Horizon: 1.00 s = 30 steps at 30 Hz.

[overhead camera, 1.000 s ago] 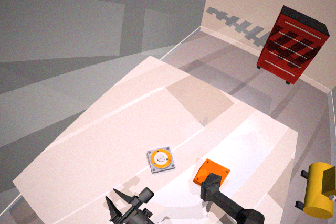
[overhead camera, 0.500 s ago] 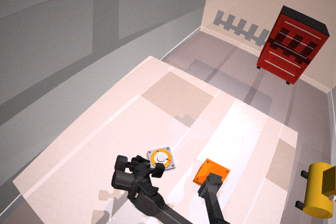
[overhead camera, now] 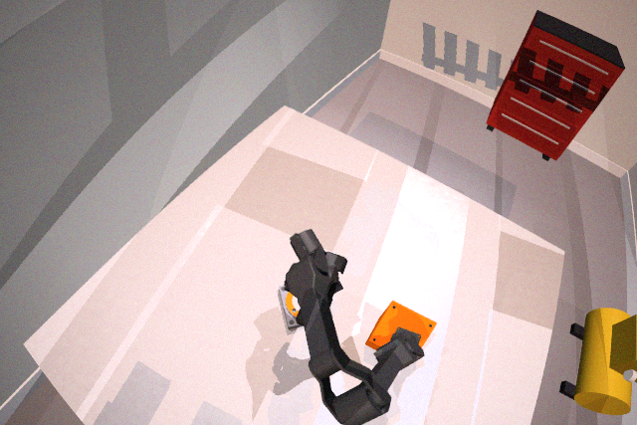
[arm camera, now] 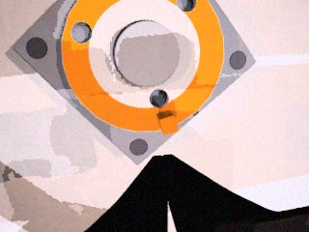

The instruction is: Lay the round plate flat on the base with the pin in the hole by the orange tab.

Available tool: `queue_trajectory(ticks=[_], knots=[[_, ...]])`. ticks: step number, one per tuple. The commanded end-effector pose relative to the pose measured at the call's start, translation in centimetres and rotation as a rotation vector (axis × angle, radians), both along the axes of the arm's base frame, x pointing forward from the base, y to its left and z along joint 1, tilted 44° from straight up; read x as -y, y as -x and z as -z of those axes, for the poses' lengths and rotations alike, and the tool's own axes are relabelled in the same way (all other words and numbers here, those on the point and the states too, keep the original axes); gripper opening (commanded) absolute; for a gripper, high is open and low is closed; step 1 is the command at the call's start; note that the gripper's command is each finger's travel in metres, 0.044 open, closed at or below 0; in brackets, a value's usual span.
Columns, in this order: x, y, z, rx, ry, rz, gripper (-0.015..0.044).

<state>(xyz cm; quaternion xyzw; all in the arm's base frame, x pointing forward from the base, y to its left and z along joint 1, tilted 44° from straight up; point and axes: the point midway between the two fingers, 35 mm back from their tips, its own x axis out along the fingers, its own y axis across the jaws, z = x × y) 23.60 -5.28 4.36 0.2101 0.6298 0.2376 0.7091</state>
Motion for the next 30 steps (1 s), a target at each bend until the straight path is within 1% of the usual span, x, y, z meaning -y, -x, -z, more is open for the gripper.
queue_trajectory(ticks=[1, 9, 19, 30], knots=[[-0.4, 0.9, 0.5, -0.123, -0.132, 0.160, 0.0000], [-0.5, 0.9, 0.6, -0.123, -0.131, 0.160, 0.0000], [-3.7, 0.4, 3.9, -0.122, -0.133, 0.159, 0.0000], [-3.1, 0.3, 4.6, -0.122, -0.133, 0.159, 0.0000]])
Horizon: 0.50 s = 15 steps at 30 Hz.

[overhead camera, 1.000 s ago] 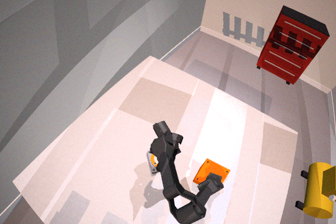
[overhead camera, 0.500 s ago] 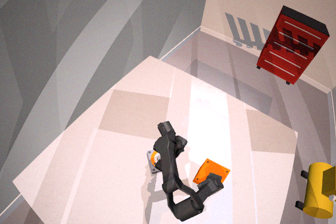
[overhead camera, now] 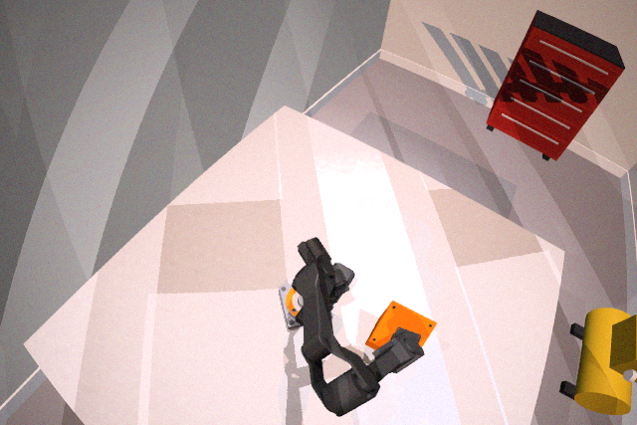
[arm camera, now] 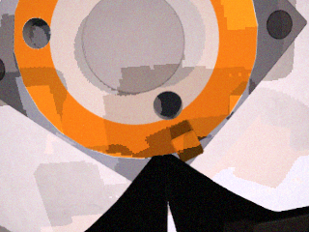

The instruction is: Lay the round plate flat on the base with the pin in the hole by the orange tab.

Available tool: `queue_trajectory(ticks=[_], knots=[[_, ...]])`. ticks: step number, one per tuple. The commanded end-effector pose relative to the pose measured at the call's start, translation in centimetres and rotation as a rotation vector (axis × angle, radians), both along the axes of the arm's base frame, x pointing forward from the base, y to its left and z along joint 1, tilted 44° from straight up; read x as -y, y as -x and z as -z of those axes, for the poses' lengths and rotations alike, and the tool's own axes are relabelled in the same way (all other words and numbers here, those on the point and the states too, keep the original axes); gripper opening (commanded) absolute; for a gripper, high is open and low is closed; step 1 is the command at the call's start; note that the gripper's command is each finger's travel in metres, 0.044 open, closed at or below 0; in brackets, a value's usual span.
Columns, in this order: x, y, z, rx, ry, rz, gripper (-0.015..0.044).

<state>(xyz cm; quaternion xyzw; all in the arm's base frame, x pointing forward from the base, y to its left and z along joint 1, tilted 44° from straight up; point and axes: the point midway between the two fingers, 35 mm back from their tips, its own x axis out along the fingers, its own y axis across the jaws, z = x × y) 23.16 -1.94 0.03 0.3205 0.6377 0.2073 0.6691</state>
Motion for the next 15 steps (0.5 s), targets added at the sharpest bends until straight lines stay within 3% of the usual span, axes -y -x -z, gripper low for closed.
queue_trajectory(ticks=[1, 15], knots=[[0.38, -0.11, 0.35, 0.005, 0.000, 0.000, 0.0000], [1.15, -0.30, 1.06, 0.005, 0.000, 0.000, 0.0000]])
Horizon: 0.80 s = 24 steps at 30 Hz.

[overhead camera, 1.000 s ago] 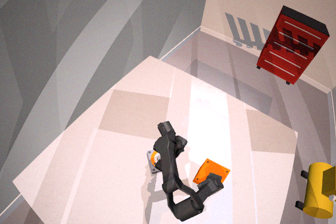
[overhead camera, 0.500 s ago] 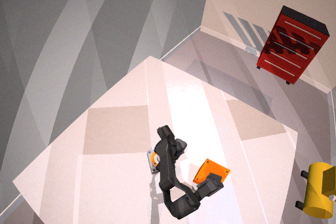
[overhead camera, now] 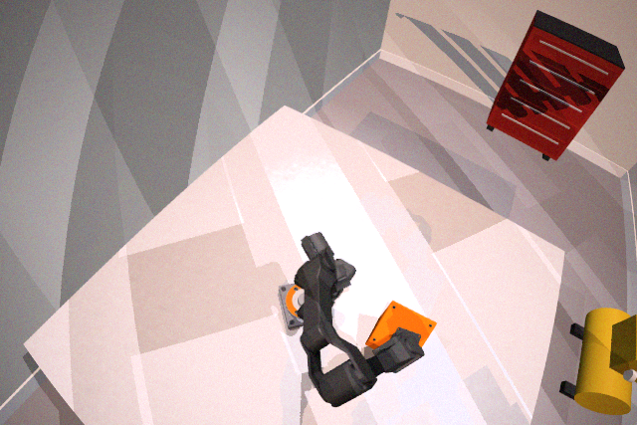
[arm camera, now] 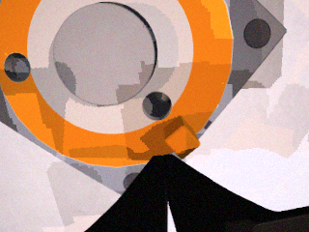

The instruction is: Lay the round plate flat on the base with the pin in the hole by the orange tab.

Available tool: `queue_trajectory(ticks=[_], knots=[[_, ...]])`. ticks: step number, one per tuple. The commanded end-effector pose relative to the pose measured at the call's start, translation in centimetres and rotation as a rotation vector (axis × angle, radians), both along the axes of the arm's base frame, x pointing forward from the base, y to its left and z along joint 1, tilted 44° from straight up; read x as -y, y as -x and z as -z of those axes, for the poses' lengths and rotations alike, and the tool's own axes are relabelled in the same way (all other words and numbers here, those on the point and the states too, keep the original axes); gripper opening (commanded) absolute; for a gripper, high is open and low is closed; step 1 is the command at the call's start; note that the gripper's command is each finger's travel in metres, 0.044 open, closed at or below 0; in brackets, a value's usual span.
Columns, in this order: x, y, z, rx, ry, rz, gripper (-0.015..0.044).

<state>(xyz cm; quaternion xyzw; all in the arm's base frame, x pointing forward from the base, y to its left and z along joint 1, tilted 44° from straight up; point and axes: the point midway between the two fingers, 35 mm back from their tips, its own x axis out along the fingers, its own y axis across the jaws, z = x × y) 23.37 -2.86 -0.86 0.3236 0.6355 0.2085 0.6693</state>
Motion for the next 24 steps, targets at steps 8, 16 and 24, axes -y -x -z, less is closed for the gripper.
queue_trajectory(ticks=[8, 16, 24], knots=[[0.5, -0.2, 0.5, 0.003, 0.007, -0.004, 0.0000], [2.5, 0.0, -1.6, 0.002, 0.009, -0.004, 0.0000], [3.3, 0.1, -2.4, 0.003, 0.005, 0.003, 0.0000]])
